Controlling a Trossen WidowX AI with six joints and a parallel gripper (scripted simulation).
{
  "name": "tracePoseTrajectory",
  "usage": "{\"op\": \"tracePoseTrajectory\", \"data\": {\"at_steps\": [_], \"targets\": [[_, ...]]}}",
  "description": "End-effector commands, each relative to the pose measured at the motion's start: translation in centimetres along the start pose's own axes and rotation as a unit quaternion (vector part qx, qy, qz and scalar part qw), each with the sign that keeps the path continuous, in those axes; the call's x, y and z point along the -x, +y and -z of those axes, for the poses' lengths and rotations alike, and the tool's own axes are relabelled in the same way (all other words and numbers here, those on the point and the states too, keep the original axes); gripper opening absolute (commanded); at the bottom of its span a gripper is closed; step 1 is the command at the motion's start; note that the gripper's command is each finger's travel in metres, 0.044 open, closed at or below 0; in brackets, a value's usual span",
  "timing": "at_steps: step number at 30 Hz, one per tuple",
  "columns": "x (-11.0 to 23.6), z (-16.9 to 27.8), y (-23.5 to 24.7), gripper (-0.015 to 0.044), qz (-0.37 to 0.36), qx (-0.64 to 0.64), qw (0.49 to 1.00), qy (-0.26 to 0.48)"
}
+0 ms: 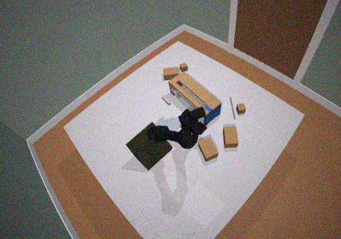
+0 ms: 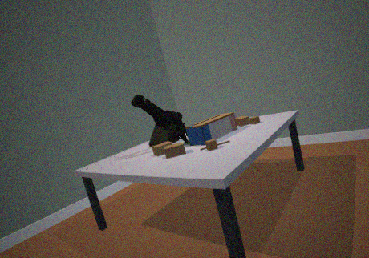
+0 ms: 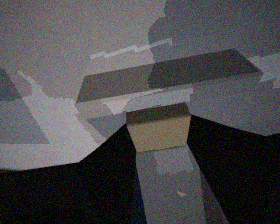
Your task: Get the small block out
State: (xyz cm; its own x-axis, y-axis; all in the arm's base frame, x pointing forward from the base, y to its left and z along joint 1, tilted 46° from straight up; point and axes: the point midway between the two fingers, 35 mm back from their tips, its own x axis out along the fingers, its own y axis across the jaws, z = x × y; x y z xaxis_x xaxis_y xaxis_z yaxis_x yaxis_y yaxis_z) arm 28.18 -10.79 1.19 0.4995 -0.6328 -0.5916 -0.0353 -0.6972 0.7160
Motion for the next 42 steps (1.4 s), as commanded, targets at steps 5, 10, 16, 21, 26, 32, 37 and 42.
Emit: {"op": "tracePoseTrajectory", "data": {"at_steps": [5, 10, 16, 21, 26, 32, 37, 42], "targets": [[0.0, 0.0, -0.1, 0.0029, 0.002, 0.002, 1.0, 0.001], [1.6, 1.0, -0.2, 0.0, 0.004, 0.0, 1.0, -0.001], [4.1, 2.1, -0.2, 0.0, 0.003, -0.001, 1.0, -0.001], [5.7, 2.6, 0.0, 0.0, 0.001, -0.001, 1.0, 0.0], [5.8, 2.6, 0.0, 0.0, 0.001, 0.028, 1.0, 0.0], [6.1, 2.6, -0.1, 0.0, 0.0, 0.145, 0.989, -0.003], [6.4, 2.6, -0.1, 0.0, -0.001, 0.24, 0.971, -0.005], [6.8, 2.6, -0.1, 0.0, -0.002, 0.333, 0.943, -0.008]]}}
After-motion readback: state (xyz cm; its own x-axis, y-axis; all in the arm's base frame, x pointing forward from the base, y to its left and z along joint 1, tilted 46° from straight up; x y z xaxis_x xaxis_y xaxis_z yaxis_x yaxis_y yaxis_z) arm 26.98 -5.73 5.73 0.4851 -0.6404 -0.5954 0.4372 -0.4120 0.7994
